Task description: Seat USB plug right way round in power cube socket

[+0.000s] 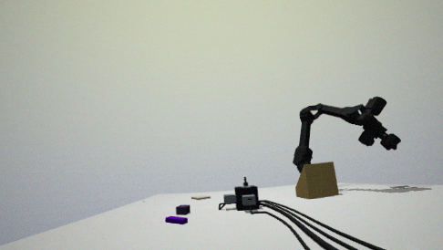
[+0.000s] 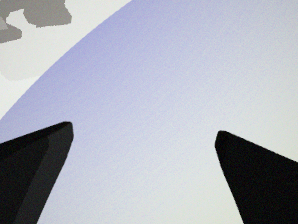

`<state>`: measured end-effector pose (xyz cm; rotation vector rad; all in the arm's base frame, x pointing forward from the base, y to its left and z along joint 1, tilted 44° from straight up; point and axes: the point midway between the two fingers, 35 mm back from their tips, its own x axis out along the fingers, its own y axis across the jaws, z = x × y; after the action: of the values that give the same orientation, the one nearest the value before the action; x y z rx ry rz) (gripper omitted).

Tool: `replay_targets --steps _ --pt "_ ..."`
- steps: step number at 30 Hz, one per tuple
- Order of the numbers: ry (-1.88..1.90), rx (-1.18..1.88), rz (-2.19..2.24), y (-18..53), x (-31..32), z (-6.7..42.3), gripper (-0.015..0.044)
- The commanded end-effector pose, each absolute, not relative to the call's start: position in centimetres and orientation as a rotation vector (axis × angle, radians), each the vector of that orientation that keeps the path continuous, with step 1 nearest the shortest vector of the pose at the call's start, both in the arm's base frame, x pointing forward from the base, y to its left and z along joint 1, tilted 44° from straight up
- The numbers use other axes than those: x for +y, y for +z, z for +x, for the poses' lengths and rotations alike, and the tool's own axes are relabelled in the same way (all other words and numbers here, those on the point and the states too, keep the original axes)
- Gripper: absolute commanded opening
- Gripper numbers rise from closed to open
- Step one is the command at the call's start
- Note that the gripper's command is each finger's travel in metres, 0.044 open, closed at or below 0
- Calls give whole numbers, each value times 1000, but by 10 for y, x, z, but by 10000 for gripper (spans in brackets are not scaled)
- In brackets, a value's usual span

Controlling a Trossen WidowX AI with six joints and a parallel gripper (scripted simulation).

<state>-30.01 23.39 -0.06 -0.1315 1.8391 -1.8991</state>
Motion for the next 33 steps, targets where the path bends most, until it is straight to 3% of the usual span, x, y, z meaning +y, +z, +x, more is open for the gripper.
replay_targets --steps 1,4,10,14,24,33 --pt "-1916 1823 -114 -1 236 -299 426" --pt "-2145 1577 133 -12 262 -279 440" --pt "-2650 797 732 -36 320 -213 440" --pt "-2796 468 939 -43 338 -179 440" --pt "-3010 -602 1387 -60 364 -90 440" --pt "-2931 -1668 1615 -69 368 -5 440"
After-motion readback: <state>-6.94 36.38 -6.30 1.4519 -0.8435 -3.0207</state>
